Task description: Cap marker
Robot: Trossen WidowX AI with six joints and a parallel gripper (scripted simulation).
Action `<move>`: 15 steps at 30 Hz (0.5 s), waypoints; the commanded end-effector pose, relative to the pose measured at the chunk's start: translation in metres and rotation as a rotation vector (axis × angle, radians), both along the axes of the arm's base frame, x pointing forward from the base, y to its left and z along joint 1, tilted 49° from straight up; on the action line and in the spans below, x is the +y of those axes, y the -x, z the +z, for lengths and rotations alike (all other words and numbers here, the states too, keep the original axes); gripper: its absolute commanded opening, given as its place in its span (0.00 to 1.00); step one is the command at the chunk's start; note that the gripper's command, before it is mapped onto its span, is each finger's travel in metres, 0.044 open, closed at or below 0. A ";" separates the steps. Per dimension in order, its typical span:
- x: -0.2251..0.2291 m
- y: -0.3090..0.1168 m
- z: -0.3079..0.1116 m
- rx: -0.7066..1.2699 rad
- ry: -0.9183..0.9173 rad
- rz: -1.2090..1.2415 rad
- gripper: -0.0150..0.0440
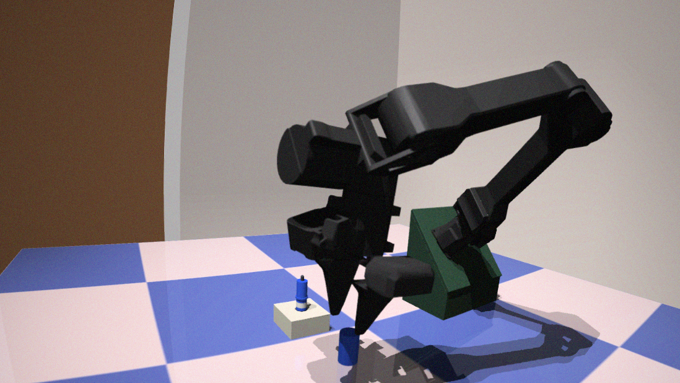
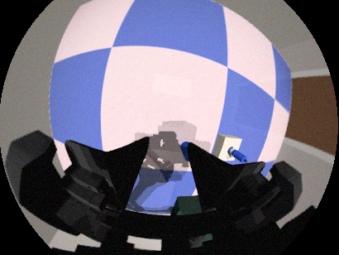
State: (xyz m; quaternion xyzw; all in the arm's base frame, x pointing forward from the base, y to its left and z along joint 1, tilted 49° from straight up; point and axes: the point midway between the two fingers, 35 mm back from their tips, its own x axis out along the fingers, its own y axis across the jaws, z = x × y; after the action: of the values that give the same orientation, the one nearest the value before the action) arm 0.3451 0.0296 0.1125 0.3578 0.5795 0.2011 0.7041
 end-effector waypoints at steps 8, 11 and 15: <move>-0.041 0.058 -0.037 0.305 -0.097 -0.148 0.67; -0.024 0.053 -0.053 0.305 -0.097 -0.148 0.67; -0.015 0.051 -0.060 0.305 -0.098 -0.147 0.67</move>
State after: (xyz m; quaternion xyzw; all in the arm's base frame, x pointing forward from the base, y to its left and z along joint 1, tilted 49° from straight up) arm 0.2933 0.0101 0.0586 0.4539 0.6414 0.1217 0.6064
